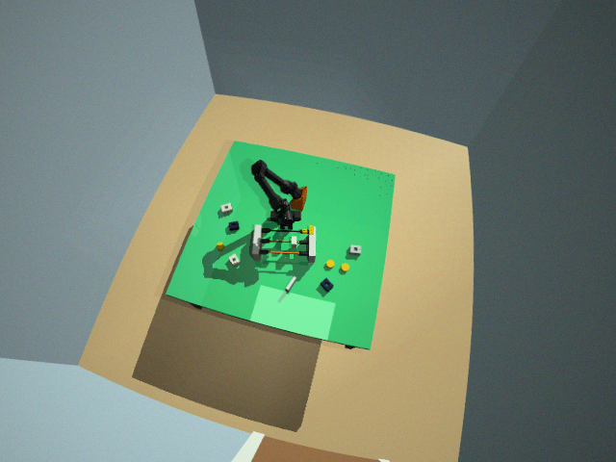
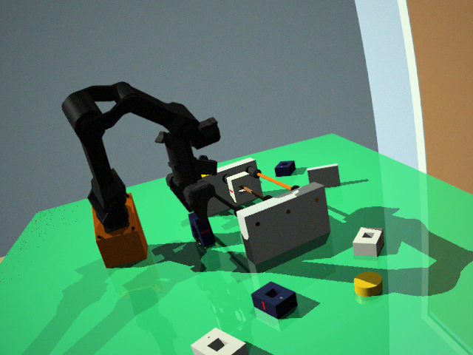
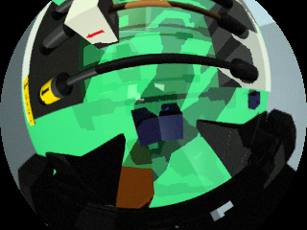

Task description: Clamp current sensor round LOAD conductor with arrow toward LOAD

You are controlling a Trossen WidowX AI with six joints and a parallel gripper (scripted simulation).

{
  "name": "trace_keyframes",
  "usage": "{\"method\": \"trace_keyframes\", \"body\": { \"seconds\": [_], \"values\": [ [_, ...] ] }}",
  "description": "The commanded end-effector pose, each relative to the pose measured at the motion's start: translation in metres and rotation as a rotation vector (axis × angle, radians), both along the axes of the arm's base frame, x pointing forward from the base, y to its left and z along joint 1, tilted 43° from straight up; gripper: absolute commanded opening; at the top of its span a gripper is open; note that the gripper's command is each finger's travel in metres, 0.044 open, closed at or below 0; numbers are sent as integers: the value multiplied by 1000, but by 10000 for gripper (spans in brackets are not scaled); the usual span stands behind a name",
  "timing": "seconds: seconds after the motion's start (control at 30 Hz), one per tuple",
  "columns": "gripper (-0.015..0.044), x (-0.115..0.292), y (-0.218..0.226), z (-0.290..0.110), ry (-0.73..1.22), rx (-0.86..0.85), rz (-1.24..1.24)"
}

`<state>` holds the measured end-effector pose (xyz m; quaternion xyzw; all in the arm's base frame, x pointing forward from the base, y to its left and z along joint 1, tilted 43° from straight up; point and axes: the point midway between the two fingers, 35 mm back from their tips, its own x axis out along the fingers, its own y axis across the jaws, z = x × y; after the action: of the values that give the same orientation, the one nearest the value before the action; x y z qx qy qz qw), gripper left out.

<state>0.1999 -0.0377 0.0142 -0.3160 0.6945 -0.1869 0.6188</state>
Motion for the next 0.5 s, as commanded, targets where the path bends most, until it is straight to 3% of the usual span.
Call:
{"method": "trace_keyframes", "body": {
  "seconds": [0.0, 0.03, 0.23, 0.47],
  "values": [
    [440, -3, -5, -4, 10, -8, 4],
    [440, -3, -5, -4, 10, -8, 4],
    [282, -1, -2, -2, 1, -1, -1],
    [236, -1, -2, -2, 1, -1, -1]
  ]
}}
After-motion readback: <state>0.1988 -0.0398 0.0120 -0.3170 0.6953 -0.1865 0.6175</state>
